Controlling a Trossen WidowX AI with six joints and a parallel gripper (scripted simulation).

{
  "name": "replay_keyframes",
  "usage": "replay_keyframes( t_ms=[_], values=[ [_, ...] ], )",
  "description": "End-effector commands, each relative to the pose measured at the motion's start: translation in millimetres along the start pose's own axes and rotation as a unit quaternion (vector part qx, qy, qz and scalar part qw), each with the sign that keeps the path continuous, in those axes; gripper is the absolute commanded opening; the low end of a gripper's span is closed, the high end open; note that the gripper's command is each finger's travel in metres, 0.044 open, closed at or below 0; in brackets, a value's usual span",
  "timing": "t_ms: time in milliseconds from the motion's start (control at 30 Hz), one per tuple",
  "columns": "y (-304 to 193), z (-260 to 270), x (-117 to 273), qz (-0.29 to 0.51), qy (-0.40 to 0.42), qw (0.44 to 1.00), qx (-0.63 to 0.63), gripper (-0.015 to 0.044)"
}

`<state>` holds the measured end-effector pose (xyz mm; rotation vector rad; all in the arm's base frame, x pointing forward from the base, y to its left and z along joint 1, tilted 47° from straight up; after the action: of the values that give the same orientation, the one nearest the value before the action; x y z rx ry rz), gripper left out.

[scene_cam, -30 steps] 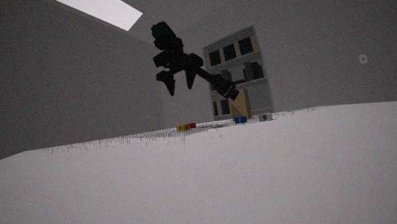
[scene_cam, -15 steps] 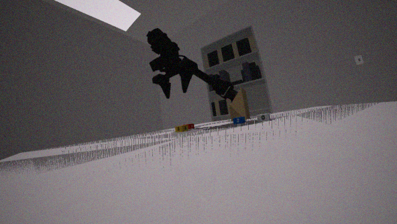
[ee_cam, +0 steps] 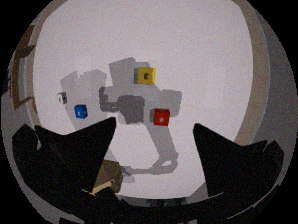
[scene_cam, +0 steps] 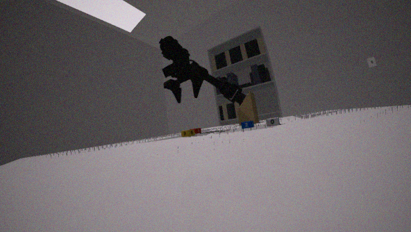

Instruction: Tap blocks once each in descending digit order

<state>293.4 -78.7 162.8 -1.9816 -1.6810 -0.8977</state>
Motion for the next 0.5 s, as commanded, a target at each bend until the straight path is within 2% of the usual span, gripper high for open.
replay_keyframes(
  t_ms=[0, 233, 300, 467],
  values=[
    [-41, -15, -2, 0.001, -0.002, 1.0, 0.002, 0.04],
    [-50, -17, -2, 0.001, -0.002, 1.0, 0.002, 0.04],
    [-48, -16, -13, 0.001, -0.001, 1.0, 0.002, 0.0348],
    [-49, -18, -80, 0.0, -0.004, 1.0, 0.002, 0.0216]
  ],
)
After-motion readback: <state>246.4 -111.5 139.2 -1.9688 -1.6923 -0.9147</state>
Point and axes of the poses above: the point midway between the two fingers, 35 mm back from their tips, its own x axis back along the fingers, its own z axis across the jaws, y = z × x, the point moved 3 cm from there along x, back along the fingers, and after that the axes turned 6 degrees about -x, right-handed, at the moved point
